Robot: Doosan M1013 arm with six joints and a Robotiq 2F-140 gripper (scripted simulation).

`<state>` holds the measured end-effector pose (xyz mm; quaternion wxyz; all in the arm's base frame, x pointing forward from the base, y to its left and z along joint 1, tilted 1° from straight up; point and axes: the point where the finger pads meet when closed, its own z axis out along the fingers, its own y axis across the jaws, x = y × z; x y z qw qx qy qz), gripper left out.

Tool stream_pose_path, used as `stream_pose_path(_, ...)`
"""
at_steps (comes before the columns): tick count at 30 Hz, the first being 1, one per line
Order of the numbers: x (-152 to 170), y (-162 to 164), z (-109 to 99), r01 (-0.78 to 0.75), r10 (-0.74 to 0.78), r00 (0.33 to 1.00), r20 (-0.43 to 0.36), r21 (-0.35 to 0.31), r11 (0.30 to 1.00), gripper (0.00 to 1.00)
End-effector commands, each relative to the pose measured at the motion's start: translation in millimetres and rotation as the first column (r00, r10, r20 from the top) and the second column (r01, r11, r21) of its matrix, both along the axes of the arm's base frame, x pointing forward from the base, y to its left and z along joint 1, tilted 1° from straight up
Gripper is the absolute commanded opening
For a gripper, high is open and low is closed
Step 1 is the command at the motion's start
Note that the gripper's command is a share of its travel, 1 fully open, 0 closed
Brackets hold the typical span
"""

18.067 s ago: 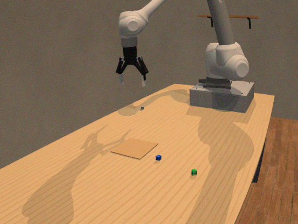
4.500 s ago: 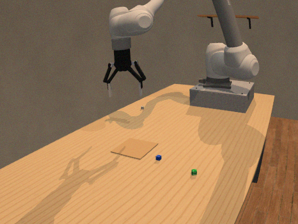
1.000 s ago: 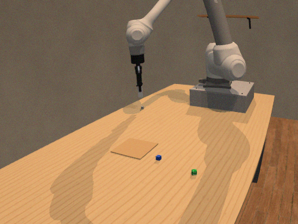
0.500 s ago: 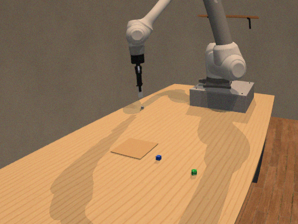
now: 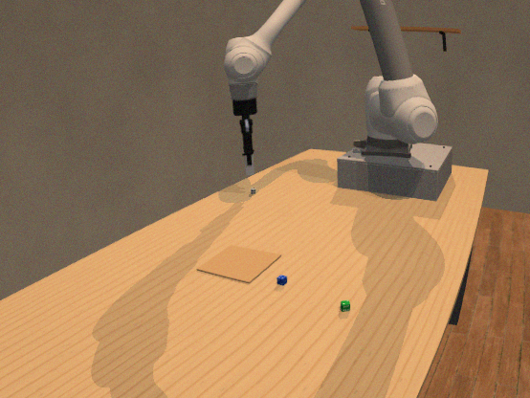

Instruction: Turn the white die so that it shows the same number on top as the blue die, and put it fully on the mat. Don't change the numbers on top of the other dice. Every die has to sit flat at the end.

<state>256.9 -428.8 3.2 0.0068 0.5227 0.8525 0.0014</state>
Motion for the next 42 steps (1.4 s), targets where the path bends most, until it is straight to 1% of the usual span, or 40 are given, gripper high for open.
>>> stream_pose_path(1, 0.0, 0.0, -2.7, 0.0, 0.0, 1.0, 0.0, 0.0, 1.0, 0.27)
stream_pose_path(8, 0.0, -0.1, -12.9, 0.0, 0.0, 1.0, 0.0, 0.0, 1.0, 0.27)
stream_pose_path(10, 0.0, -0.1, -12.9, 0.0, 0.0, 1.0, 0.0, 0.0, 1.0, 0.27)
stream_pose_path(25, 0.1, -0.4, -35.4, 0.0, 0.0, 1.0, 0.0, 0.0, 1.0, 0.27)
stream_pose_path(42, 0.1, -0.5, -44.6, 0.0, 0.0, 1.0, 0.0, 0.0, 1.0, 0.27)
